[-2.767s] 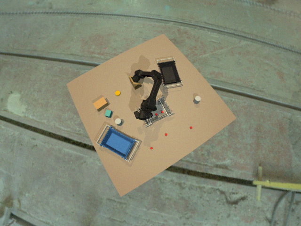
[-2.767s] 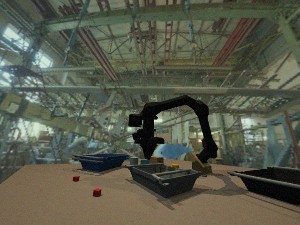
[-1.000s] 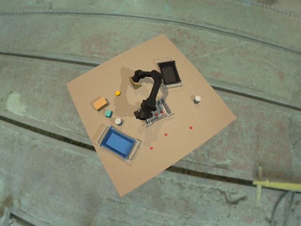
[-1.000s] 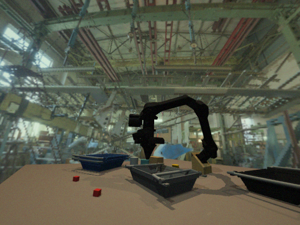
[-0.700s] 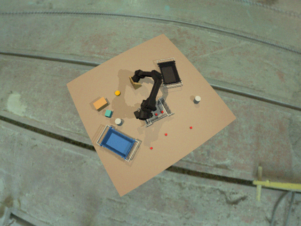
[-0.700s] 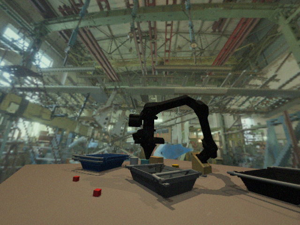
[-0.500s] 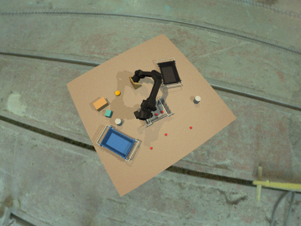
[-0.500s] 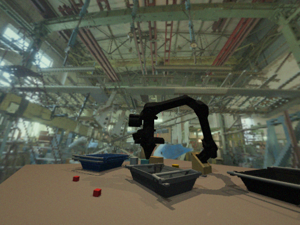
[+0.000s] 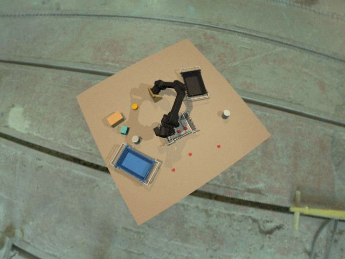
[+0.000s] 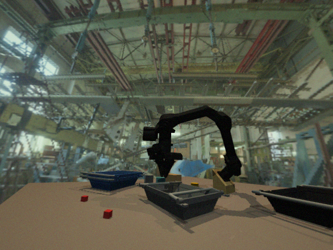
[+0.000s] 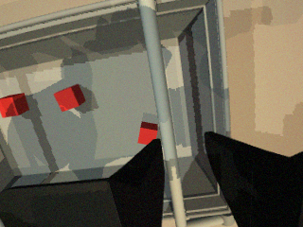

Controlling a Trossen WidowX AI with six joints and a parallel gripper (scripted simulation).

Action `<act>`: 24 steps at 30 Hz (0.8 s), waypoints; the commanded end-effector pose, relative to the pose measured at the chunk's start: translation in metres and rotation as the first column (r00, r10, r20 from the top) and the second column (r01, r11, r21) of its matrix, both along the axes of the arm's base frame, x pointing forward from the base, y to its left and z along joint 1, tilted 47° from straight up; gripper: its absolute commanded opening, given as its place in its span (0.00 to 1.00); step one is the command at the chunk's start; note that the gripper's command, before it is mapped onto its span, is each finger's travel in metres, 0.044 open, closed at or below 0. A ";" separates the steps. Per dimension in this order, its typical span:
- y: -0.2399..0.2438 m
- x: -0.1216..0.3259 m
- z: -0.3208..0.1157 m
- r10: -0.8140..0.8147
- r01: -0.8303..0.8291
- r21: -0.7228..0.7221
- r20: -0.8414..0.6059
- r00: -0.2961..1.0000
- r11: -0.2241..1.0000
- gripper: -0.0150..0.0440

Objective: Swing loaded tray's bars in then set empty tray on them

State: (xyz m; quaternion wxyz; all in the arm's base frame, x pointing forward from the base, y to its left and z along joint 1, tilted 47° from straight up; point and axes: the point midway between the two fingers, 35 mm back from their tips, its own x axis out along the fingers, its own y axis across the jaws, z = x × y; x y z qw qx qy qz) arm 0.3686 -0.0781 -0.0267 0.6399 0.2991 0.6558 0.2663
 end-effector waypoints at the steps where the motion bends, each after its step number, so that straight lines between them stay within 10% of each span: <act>1: -0.004 0.000 0.004 0.000 0.000 -0.001 0.000 1.000 1.000 0.61; 10: 0.042 0.001 0.068 0.238 -0.229 -0.068 0.214 0.947 0.971 1.00; 24: 0.183 -0.092 0.215 0.747 -0.666 -0.489 0.645 0.160 0.564 1.00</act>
